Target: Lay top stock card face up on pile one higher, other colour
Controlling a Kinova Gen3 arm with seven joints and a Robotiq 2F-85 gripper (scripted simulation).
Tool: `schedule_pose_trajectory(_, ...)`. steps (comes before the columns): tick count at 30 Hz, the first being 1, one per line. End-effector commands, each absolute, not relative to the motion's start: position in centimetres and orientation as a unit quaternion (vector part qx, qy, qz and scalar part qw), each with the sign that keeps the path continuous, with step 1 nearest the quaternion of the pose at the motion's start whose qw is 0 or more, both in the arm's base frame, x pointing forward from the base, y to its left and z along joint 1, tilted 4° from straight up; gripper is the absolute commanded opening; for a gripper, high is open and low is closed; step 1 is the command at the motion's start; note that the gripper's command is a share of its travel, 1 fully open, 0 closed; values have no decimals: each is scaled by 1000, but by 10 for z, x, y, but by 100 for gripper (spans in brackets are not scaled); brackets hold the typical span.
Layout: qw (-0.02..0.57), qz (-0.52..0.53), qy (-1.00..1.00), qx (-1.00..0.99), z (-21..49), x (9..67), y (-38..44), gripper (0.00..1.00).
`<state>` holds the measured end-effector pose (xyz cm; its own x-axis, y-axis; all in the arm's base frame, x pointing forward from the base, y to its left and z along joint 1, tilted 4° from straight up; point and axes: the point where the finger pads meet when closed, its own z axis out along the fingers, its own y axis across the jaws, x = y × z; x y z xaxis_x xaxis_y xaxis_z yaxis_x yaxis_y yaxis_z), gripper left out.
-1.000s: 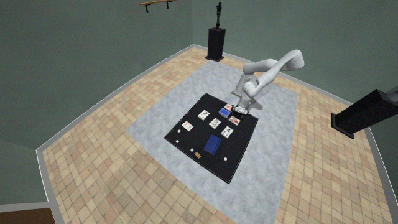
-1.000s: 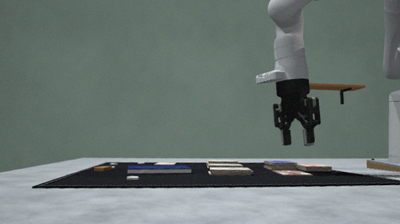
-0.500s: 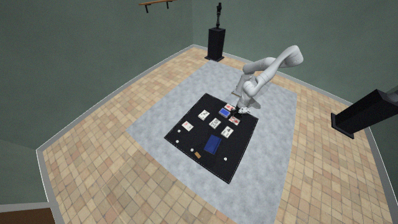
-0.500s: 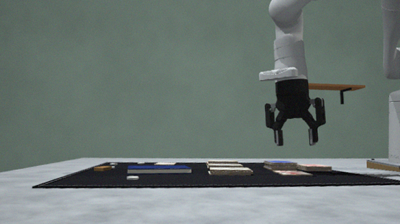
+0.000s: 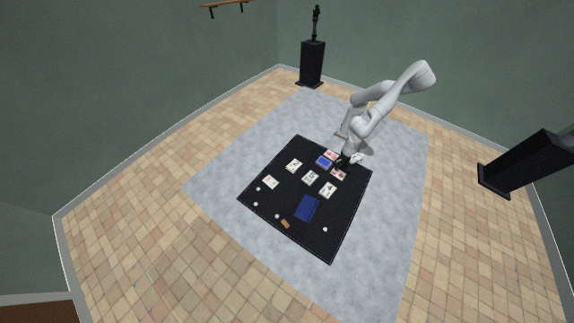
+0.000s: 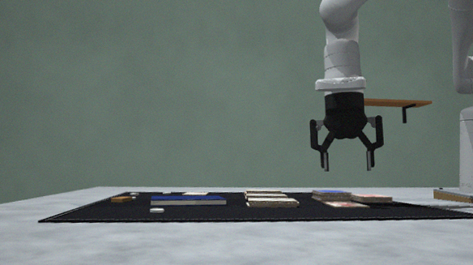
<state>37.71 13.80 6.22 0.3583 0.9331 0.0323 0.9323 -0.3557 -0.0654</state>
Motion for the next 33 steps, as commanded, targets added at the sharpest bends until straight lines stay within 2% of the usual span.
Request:
schedule_pose_trajectory(1, 37, -1, -584, -811, 65, 379, 138, 85)
schedule_pose_trajectory(33, 31, -19, -701, -712, 68, 384, 140, 85)
